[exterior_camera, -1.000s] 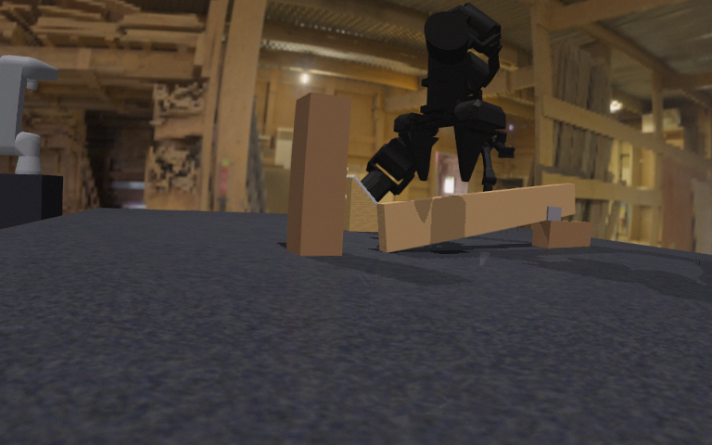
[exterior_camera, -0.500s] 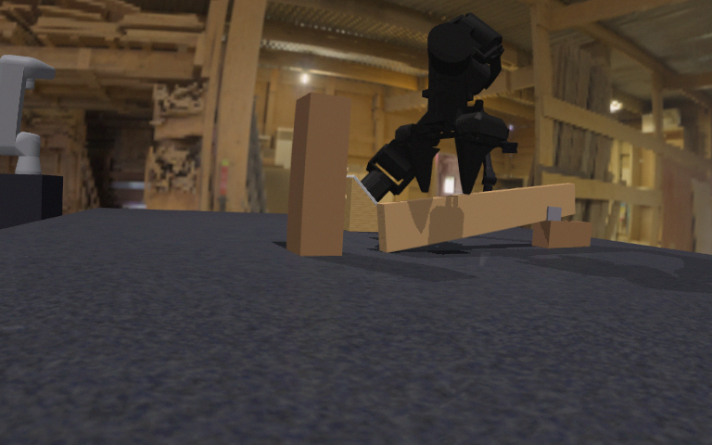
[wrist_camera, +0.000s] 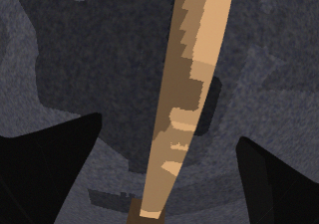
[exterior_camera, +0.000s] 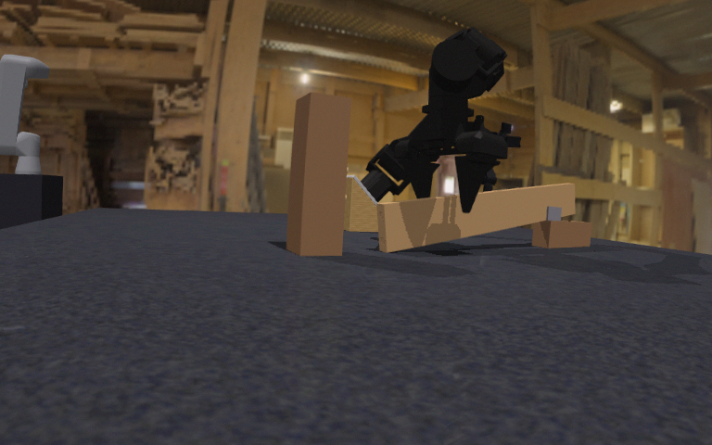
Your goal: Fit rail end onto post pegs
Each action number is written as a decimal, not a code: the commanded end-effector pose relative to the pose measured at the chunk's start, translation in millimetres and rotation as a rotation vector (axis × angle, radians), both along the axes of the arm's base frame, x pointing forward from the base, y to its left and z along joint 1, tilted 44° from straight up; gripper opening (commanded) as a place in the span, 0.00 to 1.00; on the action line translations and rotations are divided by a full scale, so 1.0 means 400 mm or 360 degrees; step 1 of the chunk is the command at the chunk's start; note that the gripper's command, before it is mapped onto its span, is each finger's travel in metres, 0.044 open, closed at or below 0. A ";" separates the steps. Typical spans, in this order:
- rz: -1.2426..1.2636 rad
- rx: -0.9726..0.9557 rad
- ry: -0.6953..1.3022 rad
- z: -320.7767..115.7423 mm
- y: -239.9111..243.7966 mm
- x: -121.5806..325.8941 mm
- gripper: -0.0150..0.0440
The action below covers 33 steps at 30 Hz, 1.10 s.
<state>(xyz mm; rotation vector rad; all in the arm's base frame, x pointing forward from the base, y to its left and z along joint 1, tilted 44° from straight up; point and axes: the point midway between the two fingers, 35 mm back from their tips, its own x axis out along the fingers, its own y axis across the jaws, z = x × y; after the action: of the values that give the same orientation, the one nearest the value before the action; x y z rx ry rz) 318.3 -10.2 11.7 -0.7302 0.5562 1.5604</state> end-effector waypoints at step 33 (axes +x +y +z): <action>0.0001 0.0013 0.0012 -0.052 0.055 -0.008 0.35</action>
<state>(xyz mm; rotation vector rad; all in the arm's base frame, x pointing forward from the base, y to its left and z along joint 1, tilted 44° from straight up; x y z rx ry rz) 315.0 11.0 -8.7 -0.7238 0.5549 1.5669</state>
